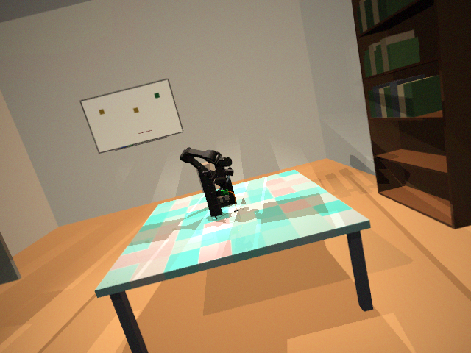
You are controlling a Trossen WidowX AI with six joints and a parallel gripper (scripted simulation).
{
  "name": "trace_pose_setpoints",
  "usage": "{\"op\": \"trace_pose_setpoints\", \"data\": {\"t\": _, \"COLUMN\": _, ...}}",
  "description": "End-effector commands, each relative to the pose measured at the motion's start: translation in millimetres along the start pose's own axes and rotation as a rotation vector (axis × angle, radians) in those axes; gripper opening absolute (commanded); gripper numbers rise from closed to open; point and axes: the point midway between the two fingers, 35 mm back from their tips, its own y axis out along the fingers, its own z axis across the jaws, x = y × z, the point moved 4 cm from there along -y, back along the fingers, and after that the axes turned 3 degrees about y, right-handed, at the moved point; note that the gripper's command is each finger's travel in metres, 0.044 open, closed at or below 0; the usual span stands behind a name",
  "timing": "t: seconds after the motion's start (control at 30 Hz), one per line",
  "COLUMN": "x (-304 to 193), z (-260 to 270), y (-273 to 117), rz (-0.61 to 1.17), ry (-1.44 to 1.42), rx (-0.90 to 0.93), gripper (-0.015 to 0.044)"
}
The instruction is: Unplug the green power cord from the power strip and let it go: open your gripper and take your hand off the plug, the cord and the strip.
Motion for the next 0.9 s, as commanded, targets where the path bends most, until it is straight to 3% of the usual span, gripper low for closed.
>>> {"op": "trace_pose_setpoints", "data": {"t": 0.0, "x": -1.5, "z": -0.4, "y": 3.5, "rz": 0.002, "ry": -0.002, "rx": -0.005, "gripper": 0.0160}}
{"op": "trace_pose_setpoints", "data": {"t": 0.27, "x": -1.6, "z": -0.4, "y": 10.8, "rz": 0.002, "ry": -0.001, "rx": -0.006, "gripper": 0.0160}}
{"op": "trace_pose_setpoints", "data": {"t": 0.37, "x": -1.0, "z": -0.3, "y": 8.2, "rz": -0.001, "ry": 0.002, "rx": -0.001, "gripper": 0.0081}}
{"op": "trace_pose_setpoints", "data": {"t": 0.7, "x": -0.8, "z": -0.3, "y": 8.2, "rz": -0.001, "ry": 0.002, "rx": -0.001, "gripper": 0.0000}}
{"op": "trace_pose_setpoints", "data": {"t": 0.87, "x": 4.2, "z": -0.7, "y": 7.8, "rz": -0.002, "ry": 0.002, "rx": -0.002, "gripper": 0.0000}}
